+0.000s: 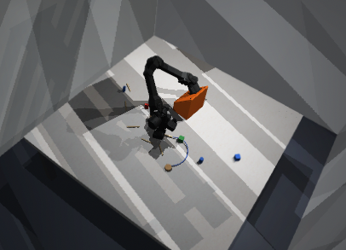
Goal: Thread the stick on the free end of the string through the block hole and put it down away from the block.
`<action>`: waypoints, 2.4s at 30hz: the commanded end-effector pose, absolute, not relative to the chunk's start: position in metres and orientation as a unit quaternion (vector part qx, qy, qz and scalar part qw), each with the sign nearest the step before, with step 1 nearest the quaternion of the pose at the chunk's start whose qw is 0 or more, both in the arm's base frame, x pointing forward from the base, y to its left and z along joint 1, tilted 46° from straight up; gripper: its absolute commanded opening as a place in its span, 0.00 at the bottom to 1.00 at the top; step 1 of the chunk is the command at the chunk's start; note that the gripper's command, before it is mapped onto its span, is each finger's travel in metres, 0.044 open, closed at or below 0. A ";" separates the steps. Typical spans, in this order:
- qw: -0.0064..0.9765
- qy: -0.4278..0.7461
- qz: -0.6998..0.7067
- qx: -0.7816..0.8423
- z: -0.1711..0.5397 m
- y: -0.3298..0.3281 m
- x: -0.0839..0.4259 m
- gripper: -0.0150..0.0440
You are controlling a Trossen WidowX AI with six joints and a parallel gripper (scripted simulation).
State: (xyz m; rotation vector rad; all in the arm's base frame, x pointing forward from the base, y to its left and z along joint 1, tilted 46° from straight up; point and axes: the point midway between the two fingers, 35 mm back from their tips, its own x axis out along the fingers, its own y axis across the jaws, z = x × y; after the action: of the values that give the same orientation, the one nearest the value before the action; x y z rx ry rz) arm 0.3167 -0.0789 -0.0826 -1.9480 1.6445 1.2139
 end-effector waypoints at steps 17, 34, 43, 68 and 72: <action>0.158 0.578 0.422 -0.681 -0.082 -0.082 0.317 0.25; 0.158 0.578 0.422 -0.681 -0.082 -0.082 0.317 0.25; 0.158 0.578 0.422 -0.681 -0.082 -0.082 0.317 0.25; 0.163 0.573 0.425 -0.682 -0.027 -0.021 0.317 0.61; 0.163 0.573 0.425 -0.682 -0.027 -0.021 0.317 0.61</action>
State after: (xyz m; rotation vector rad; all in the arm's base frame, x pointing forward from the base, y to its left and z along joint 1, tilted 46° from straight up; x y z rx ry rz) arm 0.3190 -0.0229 -0.0307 -1.9592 1.6269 1.2116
